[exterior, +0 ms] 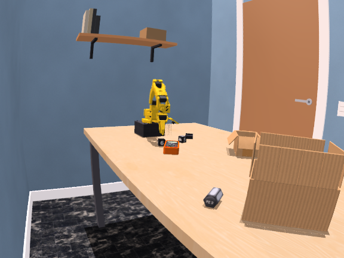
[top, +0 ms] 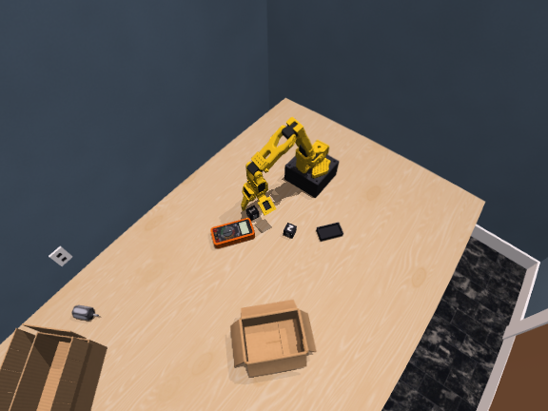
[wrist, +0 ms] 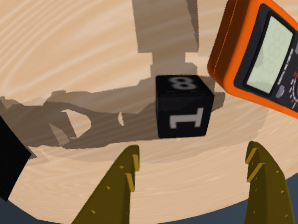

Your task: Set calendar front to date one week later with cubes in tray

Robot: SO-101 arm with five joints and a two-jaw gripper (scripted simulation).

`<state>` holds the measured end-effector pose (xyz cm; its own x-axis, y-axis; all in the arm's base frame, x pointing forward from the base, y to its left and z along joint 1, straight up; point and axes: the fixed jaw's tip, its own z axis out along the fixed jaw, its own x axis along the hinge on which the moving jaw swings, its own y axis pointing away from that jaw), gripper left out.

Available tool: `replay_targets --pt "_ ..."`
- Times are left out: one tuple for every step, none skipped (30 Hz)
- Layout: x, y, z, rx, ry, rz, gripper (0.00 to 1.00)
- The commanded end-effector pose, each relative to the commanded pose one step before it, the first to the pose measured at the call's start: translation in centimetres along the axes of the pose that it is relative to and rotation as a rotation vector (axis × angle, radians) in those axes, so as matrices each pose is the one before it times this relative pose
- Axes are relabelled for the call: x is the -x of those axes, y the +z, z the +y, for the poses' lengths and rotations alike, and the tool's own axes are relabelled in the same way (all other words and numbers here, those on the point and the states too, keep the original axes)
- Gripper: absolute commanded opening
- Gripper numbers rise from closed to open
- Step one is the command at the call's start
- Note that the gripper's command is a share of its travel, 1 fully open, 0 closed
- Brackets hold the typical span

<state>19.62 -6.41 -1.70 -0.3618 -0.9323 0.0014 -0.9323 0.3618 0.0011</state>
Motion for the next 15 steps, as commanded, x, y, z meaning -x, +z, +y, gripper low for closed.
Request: replay_targets --pt "-0.200 0.1115 0.044 0.01155 0.00028 -0.00088 0.35" --pt "0.000 0.0006 0.000 -0.00001 -0.00001 -0.00001 0.35" --pt "0.000 0.0030 -0.001 0.00000 0.00000 0.00000 0.35" --pt "0.000 0.0072 -0.001 0.00000 0.00000 0.00000 0.35" --pt "0.000 0.0138 -0.001 0.00000 0.00000 0.00000 0.35" --pt "0.000 0.0222 -0.002 0.00000 0.00000 0.00000 0.35" --pt "0.000 0.0305 -0.003 0.00000 0.00000 0.00000 0.35" --pt "0.001 0.0413 -0.004 0.00000 0.00000 0.00000 0.35" --pt "0.000 0.0515 -0.005 0.00000 0.00000 0.00000 0.35" --pt "0.000 0.0635 -0.006 0.00000 0.00000 0.00000 0.35" --pt "0.000 0.0743 -0.007 0.00000 0.00000 0.00000 0.35" --pt "0.000 0.0863 -0.007 0.00000 0.00000 0.00000 0.35" --pt "0.000 0.0971 -0.008 0.00000 0.00000 0.00000 0.35" --pt "0.001 0.1085 -0.008 0.00000 0.00000 0.00000 0.35" --pt "0.000 0.1187 -0.009 0.00000 0.00000 0.00000 0.35"
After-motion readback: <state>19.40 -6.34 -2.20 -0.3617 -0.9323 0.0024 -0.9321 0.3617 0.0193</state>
